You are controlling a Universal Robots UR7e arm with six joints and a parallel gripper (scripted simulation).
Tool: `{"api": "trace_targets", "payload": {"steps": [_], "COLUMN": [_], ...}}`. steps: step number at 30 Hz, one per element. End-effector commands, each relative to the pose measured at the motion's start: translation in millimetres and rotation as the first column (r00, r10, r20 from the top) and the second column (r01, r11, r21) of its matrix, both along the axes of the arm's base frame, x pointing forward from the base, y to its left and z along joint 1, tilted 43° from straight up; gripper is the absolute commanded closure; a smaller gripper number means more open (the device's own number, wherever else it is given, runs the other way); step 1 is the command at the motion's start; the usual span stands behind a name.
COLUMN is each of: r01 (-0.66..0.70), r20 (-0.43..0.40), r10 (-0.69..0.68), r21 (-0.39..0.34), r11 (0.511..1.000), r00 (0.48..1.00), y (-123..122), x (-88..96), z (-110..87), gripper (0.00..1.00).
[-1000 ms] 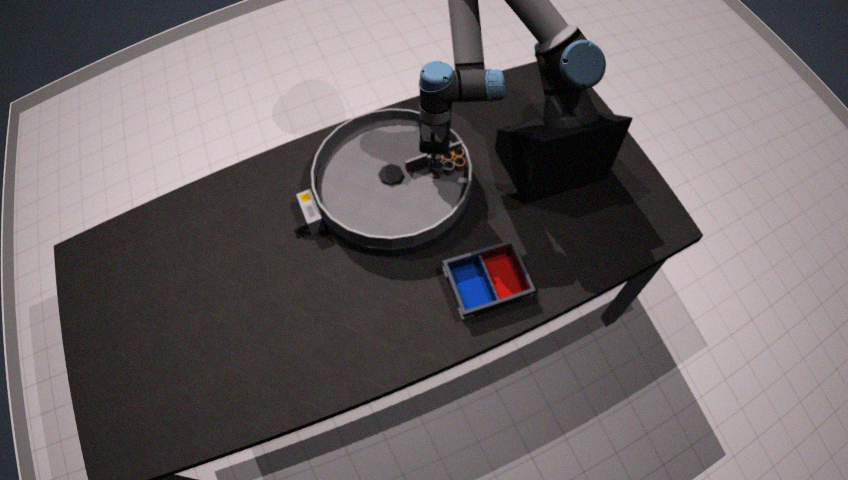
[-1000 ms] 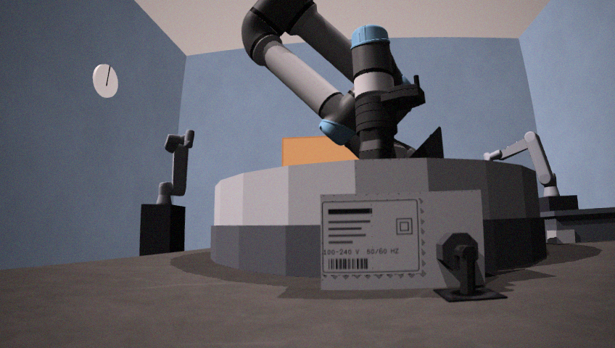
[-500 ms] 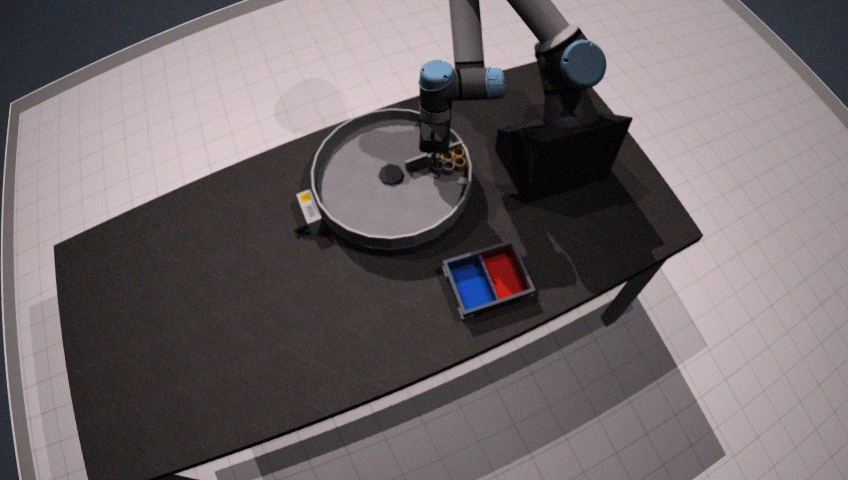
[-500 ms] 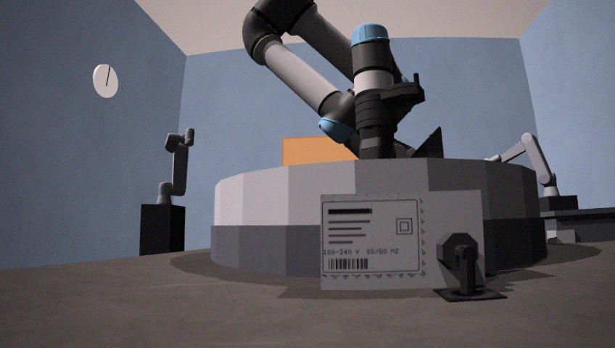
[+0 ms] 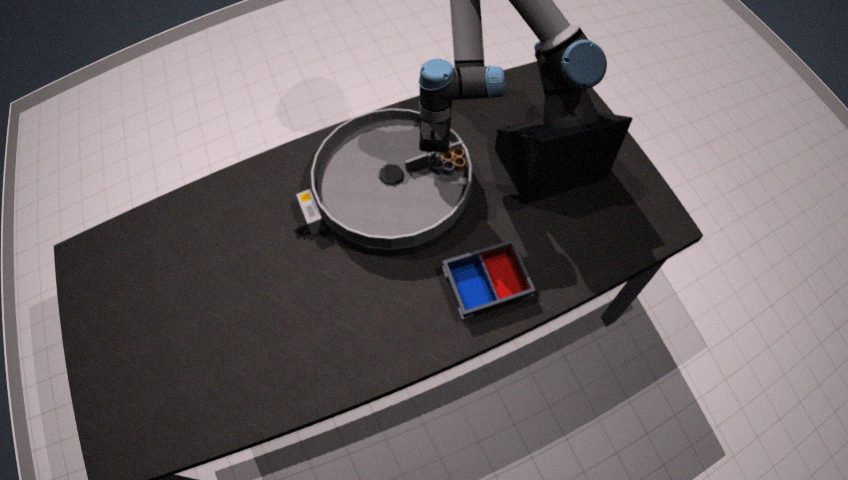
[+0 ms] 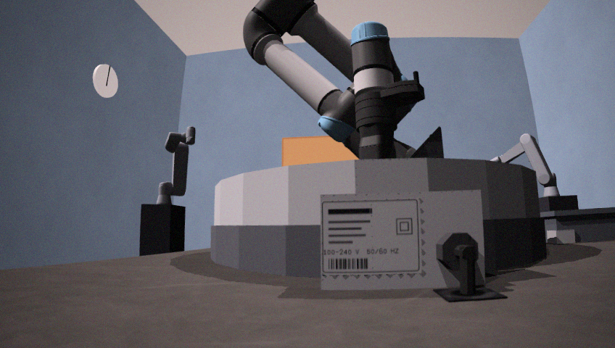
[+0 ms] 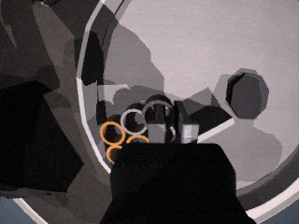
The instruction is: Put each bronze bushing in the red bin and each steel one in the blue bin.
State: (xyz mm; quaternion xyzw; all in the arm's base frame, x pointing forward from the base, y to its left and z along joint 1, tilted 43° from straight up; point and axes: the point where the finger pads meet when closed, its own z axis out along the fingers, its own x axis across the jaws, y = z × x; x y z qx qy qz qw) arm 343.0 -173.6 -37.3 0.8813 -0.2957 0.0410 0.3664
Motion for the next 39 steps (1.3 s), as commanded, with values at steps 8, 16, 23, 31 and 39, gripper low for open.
{"api": "trace_targets", "payload": {"steps": [8, 16, 23, 31, 39], "r01": [0.0, 0.0, 0.0, 0.0, 0.0], "r20": [0.001, 0.001, 0.001, 0.001, 0.001], "r10": [0.0, 0.0, 0.0, 0.0, 0.0], "r21": [0.0, 0.0, 0.0, 0.0, 0.0], "r11": [1.0, 1.0, 1.0, 1.0, 1.0], "r00": [1.0, 1.0, 1.0, 1.0, 1.0], "y": [2.1, 4.2, 4.2, 23.7, 43.3], "x": [0.7, 1.2, 1.2, 5.3, 9.5], "z": [2.4, 4.7, 4.7, 25.9, 47.1], "gripper": [1.0, 1.0, 1.0, 1.0, 1.0]}}
